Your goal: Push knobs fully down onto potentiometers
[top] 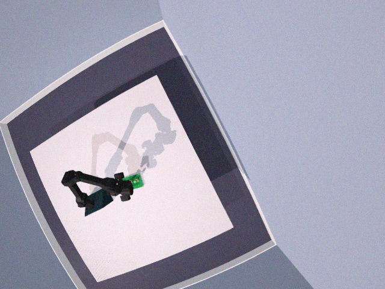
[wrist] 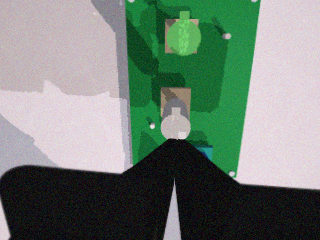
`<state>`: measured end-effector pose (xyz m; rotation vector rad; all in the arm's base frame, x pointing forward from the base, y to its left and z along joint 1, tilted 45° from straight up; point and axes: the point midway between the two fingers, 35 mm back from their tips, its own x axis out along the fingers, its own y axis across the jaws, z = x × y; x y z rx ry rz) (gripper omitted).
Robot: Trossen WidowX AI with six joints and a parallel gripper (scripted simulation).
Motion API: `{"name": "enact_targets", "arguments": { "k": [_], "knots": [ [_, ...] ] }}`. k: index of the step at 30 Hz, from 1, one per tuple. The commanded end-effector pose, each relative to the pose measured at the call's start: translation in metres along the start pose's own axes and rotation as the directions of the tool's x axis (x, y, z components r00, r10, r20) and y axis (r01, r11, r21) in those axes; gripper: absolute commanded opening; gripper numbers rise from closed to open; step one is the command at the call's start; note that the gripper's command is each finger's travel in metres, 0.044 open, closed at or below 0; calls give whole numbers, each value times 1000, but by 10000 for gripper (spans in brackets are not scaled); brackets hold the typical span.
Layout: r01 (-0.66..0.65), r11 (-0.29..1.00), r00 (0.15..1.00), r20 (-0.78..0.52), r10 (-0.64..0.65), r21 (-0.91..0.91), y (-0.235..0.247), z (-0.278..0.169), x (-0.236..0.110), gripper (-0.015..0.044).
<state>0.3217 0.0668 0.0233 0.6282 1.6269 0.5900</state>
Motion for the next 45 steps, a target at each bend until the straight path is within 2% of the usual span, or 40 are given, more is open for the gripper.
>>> {"name": "enact_targets", "arguments": {
  "k": [1,11,45],
  "knots": [
    [-4,1000,1000,2,4,4,0,0,4,0],
    [-5,1000,1000,2,5,4,1,0,20,0],
    [-5,1000,1000,2,5,4,1,0,24,0]
  ]
}}
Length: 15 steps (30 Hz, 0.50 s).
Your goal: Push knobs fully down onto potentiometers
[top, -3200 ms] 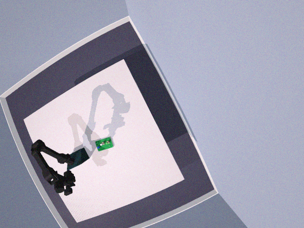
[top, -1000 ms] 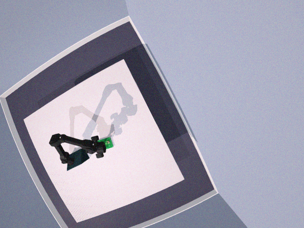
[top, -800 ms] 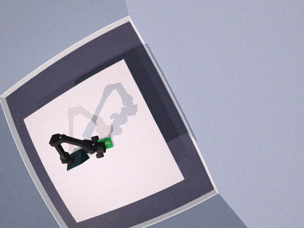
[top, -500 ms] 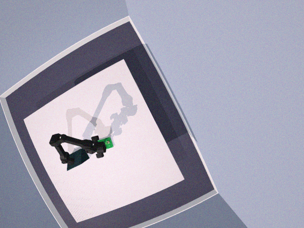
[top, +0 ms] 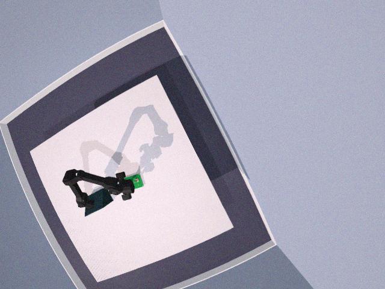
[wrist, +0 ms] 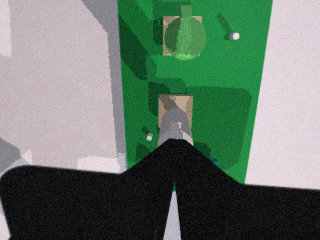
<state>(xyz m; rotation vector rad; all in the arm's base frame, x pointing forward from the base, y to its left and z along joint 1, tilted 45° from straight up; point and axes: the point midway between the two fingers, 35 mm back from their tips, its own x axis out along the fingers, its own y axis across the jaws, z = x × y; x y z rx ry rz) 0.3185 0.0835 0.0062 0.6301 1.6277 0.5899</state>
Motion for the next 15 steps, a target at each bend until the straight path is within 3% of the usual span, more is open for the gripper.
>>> {"name": "enact_targets", "arguments": {
  "k": [1,15],
  "knots": [
    [-4,1000,1000,2,4,3,1,0,0,0],
    [-4,1000,1000,2,4,3,1,0,4,0]
  ]
}}
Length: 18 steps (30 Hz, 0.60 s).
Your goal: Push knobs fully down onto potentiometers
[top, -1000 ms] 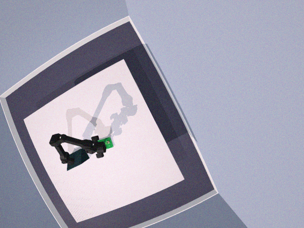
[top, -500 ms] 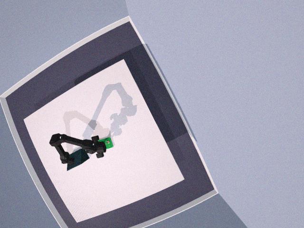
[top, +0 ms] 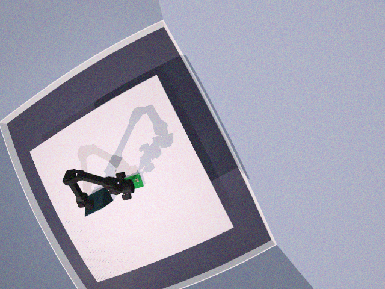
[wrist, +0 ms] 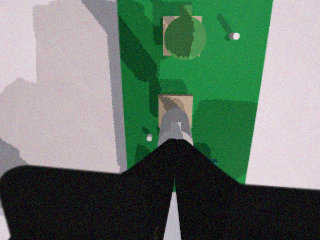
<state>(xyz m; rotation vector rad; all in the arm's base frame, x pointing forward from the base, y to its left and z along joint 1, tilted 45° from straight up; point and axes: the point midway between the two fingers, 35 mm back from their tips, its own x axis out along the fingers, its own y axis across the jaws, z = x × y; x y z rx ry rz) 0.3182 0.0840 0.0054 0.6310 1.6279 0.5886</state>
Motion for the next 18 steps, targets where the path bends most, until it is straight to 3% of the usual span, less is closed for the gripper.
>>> {"name": "enact_targets", "arguments": {
  "k": [1,18],
  "knots": [
    [-5,1000,1000,2,5,1,1,1,3,0],
    [-5,1000,1000,2,5,1,1,1,8,0]
  ]
}}
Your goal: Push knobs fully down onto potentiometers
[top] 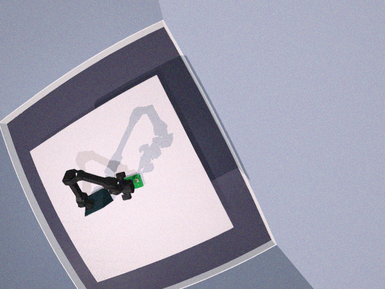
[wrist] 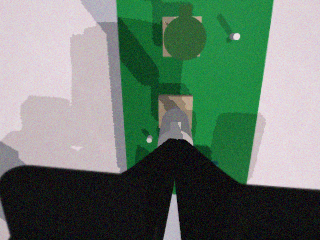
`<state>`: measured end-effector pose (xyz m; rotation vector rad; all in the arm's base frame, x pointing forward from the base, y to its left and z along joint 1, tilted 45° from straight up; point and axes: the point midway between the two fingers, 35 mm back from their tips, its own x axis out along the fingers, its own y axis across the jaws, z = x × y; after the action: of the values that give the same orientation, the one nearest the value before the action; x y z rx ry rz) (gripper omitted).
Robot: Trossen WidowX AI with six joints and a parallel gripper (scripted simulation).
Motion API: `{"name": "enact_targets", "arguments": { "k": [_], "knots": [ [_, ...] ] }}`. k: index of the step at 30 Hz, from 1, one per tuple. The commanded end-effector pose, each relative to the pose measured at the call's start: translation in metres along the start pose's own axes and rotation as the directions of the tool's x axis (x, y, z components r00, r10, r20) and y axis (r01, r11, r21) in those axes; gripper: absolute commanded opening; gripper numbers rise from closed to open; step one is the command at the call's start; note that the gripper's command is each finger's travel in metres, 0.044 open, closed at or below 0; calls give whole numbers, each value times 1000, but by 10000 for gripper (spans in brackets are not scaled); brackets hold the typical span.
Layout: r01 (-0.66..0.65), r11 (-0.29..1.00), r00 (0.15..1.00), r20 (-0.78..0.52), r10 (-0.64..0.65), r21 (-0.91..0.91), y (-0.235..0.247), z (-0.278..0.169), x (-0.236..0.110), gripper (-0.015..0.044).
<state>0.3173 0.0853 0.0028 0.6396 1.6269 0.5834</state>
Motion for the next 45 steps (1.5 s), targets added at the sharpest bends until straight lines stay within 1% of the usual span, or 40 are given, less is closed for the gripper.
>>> {"name": "enact_targets", "arguments": {
  "k": [1,45],
  "knots": [
    [-2,1000,1000,-2,2,-6,2,1,5,0],
    [-3,1000,1000,-2,3,-6,2,1,18,0]
  ]
}}
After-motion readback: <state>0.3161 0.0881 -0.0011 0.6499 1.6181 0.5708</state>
